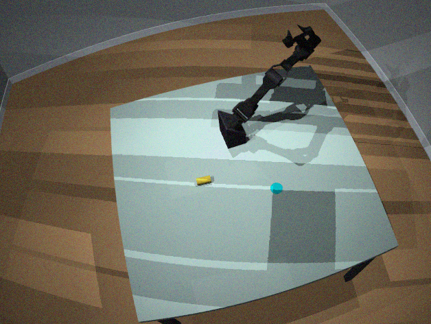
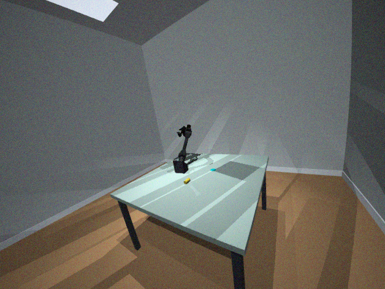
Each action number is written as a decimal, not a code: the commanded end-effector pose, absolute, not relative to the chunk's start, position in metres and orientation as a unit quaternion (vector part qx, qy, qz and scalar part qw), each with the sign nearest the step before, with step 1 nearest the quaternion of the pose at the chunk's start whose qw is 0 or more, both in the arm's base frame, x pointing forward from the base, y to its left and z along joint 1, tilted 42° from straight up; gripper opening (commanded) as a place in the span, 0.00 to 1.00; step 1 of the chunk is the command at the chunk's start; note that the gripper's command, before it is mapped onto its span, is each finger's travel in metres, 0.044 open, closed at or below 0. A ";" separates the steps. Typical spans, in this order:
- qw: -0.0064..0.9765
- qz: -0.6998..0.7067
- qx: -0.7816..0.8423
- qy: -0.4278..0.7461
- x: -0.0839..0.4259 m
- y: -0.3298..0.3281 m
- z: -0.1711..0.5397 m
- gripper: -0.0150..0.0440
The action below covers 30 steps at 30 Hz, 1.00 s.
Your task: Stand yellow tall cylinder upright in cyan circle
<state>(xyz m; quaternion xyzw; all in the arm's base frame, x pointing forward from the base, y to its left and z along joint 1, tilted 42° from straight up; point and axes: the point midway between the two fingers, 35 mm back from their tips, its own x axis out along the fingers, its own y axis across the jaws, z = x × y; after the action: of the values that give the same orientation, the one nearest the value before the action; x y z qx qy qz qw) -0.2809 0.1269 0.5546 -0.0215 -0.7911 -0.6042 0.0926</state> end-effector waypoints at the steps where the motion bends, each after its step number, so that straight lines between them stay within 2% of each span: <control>1: 0.033 -0.635 -0.061 -0.769 -0.278 0.173 0.536 0.78; 15: -0.191 -0.717 -0.155 -0.652 -0.210 0.319 0.474 0.78; 30: -0.434 -0.721 -0.158 -0.517 -0.061 0.423 0.395 0.78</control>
<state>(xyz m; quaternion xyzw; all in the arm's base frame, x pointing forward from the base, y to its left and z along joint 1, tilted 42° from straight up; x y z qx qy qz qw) -0.0939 0.4077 0.4159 -0.1667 -0.5365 -0.7311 -0.3871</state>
